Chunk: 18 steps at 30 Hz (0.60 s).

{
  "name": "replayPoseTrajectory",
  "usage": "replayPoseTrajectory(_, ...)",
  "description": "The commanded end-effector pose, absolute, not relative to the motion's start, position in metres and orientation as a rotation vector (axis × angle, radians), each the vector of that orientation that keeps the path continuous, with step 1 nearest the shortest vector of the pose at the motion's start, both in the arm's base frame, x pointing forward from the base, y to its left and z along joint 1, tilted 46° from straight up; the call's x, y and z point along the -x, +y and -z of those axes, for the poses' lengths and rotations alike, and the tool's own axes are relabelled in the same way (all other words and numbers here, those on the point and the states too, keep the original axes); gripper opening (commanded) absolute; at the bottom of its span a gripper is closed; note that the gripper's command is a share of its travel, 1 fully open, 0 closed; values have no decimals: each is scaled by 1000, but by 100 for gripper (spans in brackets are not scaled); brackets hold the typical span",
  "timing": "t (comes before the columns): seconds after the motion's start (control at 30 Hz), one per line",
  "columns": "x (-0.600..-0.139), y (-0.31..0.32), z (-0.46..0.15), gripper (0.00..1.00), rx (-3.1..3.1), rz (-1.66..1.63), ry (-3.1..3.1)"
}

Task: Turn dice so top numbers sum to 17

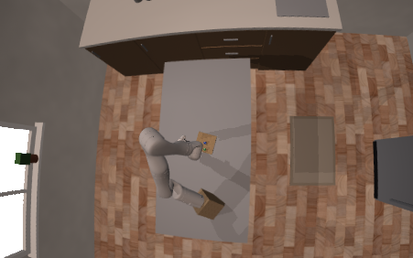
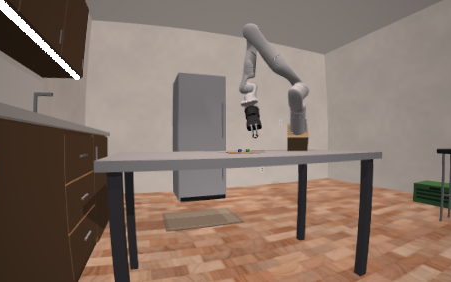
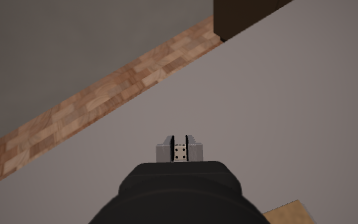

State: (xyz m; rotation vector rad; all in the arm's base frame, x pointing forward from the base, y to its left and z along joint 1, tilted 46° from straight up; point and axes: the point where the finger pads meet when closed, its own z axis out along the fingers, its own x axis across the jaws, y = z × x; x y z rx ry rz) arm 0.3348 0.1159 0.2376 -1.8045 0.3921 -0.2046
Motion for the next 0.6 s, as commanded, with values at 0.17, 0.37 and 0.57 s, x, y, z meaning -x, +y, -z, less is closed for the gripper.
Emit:
replayPoseTrajectory(0.17,-334,112,-237,34,1545,252,393)
replayPoseTrajectory(0.37,-335,109,-238,34,1451,309,391)
replayPoseTrajectory(0.57,-338,103,-239,34,1338,388,404)
